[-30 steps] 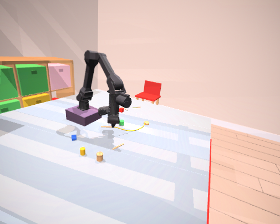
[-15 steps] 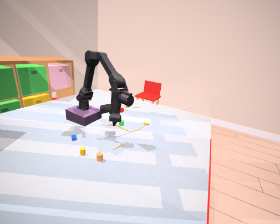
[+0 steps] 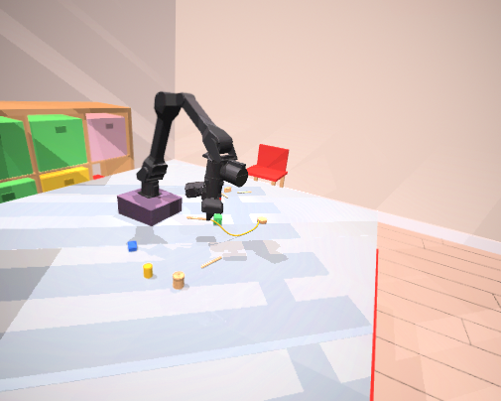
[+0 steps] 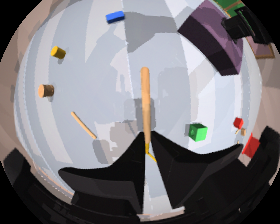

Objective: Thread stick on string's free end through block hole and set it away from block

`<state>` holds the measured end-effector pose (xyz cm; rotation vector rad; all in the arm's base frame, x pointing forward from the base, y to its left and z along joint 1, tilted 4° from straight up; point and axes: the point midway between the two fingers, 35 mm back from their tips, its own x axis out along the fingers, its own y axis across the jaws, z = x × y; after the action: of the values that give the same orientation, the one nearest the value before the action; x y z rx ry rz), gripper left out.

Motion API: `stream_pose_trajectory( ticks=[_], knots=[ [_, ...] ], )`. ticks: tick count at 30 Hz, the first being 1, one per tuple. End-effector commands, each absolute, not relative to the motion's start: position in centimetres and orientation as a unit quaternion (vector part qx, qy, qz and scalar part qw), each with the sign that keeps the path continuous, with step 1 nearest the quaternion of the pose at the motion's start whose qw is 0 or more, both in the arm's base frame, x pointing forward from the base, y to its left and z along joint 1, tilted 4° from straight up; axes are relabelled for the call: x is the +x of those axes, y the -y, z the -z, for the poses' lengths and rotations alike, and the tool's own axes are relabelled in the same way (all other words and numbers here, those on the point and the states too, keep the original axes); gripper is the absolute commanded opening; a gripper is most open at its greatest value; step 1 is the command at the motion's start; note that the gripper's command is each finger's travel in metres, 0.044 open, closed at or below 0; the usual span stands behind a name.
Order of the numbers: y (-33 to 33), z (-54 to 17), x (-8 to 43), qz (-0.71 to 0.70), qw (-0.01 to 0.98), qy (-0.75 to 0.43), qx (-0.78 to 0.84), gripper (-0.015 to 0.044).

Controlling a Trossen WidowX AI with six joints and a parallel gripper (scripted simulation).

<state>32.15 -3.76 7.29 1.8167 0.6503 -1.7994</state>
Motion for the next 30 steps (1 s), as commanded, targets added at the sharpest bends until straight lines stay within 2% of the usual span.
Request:
stream_pose_trajectory(
  ticks=[1, 30],
  knots=[
    [3.6, -7.6, 32.4, 0.666, 0.252, -0.236, 0.662, 0.0],
    [1.4, -10.6, 33.0, 0.702, 0.26, -0.219, 0.626, 0.0]
  ],
)
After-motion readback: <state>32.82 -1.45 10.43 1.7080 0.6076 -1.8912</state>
